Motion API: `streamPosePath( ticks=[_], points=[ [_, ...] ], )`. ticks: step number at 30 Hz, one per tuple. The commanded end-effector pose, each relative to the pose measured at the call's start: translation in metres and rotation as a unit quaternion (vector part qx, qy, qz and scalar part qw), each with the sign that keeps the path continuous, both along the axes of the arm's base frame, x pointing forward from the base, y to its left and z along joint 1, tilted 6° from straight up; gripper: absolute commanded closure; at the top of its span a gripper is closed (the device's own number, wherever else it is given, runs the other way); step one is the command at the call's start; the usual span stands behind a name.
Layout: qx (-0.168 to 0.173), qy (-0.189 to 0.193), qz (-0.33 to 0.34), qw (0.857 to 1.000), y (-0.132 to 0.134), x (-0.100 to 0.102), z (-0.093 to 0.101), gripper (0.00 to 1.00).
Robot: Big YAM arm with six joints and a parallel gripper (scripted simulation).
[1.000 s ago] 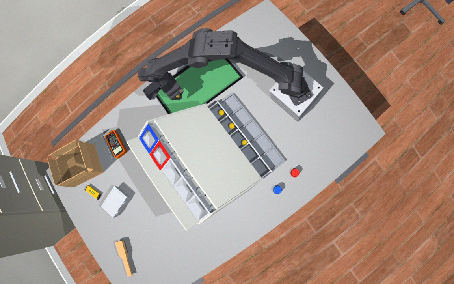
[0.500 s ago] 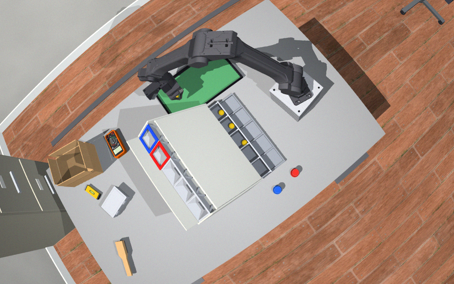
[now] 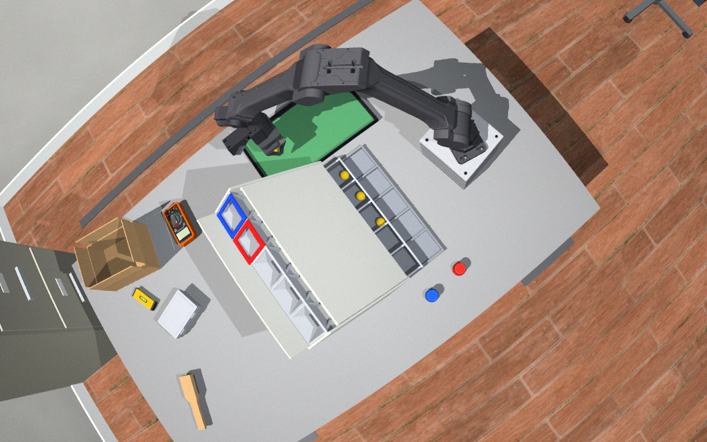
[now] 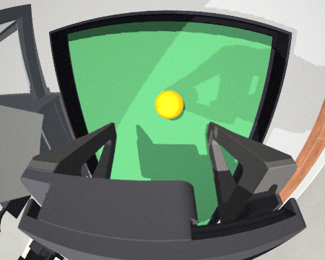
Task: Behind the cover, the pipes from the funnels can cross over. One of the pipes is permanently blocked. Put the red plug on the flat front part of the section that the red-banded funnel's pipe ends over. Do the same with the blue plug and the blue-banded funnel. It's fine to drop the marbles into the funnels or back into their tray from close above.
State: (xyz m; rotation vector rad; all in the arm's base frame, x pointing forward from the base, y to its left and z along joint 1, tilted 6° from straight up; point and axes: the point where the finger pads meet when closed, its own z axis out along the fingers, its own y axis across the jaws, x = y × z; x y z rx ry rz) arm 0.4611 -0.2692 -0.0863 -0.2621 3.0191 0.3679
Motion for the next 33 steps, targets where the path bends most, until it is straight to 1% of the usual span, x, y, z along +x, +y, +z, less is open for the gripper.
streamPosePath(
  ticks=[1, 33],
  points=[
    [-0.006, -0.01, -0.001, 1.0, -0.0019, 0.0134, 0.0091, 0.2],
    [-0.006, -0.01, -0.001, 1.0, -0.0015, 0.0229, 0.011, 0.2]
  ],
)
